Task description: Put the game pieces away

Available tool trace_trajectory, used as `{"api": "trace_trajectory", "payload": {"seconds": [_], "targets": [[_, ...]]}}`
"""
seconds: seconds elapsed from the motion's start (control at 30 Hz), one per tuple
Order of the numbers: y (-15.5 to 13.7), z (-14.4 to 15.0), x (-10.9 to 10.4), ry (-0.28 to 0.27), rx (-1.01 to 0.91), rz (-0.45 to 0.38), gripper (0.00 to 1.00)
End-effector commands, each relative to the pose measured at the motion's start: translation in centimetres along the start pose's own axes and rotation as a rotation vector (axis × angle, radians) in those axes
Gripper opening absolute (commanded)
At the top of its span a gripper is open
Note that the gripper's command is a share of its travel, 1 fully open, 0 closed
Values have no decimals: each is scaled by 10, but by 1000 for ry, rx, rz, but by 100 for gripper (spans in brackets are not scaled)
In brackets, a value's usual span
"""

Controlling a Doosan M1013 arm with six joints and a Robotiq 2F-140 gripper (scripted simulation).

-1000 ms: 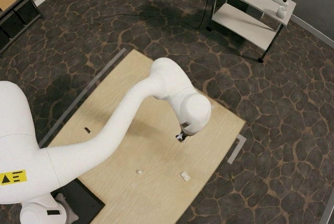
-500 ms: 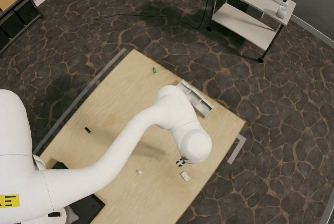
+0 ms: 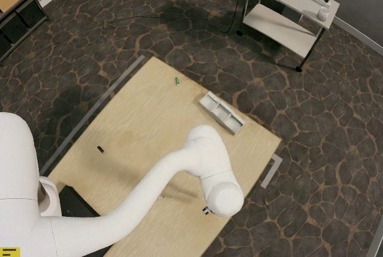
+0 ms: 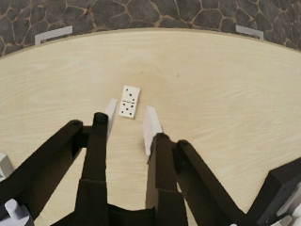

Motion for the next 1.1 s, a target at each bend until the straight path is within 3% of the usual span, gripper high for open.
{"api": "trace_trajectory", "payload": {"seconds": [0.0, 1.07], "targets": [[2, 0, -1, 2, 0, 0, 32], [-5, -3, -1, 2, 0, 0, 32]]}}
Point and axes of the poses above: the point where the finger pads meet when closed, its own x axis out along the fingers, its own z axis across the jaws, y = z × x, the point moved 8 cm from there along -x, back along the fingers, and after that the axes turned 9 degrees about x, right-handed, at the moved point
